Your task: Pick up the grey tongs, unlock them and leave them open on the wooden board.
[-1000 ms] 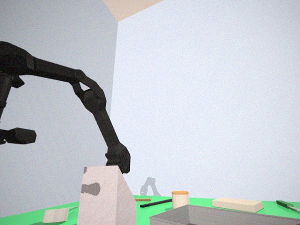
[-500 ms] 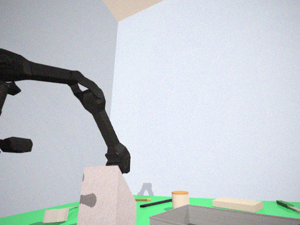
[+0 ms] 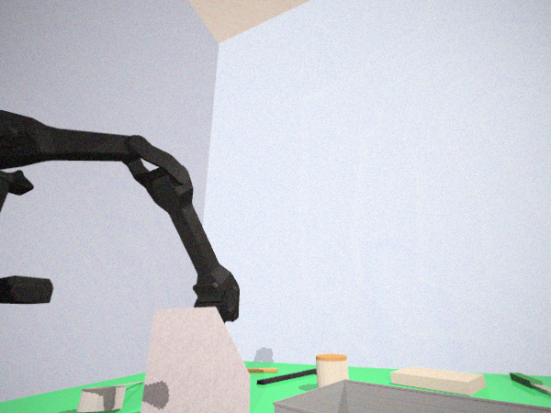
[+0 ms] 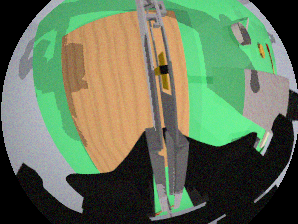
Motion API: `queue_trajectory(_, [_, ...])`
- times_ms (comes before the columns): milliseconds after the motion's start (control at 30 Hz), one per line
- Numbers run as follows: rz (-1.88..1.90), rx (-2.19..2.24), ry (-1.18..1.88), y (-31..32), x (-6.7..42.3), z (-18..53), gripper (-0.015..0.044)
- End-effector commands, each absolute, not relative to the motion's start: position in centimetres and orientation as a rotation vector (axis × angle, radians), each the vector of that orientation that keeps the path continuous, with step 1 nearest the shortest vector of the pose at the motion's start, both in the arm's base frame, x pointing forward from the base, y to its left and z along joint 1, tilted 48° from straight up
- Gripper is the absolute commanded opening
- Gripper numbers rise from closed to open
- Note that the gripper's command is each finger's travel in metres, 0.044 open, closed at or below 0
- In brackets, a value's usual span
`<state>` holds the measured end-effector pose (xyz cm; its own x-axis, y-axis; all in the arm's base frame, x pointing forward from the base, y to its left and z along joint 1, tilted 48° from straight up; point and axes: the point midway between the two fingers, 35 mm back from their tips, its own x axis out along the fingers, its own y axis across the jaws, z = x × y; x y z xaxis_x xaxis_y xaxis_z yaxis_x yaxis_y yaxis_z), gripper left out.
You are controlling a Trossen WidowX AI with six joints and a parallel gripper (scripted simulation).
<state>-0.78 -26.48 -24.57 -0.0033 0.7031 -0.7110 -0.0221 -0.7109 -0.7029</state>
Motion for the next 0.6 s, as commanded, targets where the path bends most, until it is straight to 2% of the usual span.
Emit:
queue_trajectory(0, [1.773, -1.762, -0.693, -26.3, -0.7, -24.9, -0.015])
queue_trajectory(567, [1.781, -1.77, -0.684, -24.3, -0.7, -26.8, -0.015])
